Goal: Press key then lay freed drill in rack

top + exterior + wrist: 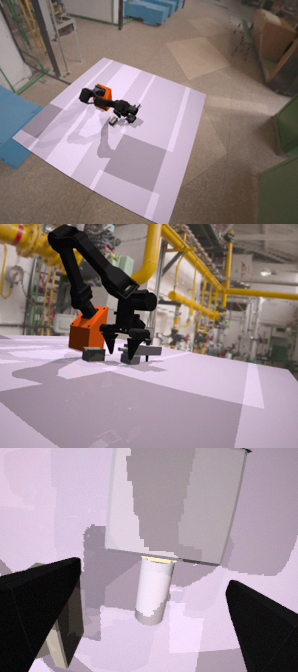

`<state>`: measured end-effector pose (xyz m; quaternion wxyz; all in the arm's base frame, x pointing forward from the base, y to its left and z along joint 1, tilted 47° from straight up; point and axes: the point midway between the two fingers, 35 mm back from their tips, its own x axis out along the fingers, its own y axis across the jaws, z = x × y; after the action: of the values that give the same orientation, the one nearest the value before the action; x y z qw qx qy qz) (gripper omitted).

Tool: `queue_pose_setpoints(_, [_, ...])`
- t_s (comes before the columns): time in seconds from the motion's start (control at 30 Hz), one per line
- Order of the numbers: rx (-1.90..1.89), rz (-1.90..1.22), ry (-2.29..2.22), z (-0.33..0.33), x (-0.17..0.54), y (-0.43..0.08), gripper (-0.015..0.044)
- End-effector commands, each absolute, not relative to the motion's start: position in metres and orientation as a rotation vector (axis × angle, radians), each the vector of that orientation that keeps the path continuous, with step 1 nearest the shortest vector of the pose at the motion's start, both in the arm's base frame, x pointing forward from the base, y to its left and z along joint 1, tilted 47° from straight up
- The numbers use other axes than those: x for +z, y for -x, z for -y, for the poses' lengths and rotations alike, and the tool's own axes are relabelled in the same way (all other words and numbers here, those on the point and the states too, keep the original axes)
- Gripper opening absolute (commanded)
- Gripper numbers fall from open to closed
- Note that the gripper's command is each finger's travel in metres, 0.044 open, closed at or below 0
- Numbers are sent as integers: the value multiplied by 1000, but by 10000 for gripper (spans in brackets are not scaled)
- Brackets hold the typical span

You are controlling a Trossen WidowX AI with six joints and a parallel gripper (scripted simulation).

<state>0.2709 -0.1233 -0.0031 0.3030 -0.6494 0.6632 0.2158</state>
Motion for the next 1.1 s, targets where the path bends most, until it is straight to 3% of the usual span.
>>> queue_pose_setpoints(0.0, [577, -1761, 1727, 127, -8, -270, 440])
queue_pose_setpoints(0.1, [576, -1762, 1727, 129, -11, -269, 440])
queue_pose_setpoints(0.6, [571, -1759, 1722, 127, -8, -270, 46])
queue_pose_setpoints(0.83, [571, -1759, 1722, 127, -8, -270, 0])
queue_pose_setpoints(1.07, [576, -1762, 1727, 131, -3, -269, 0])
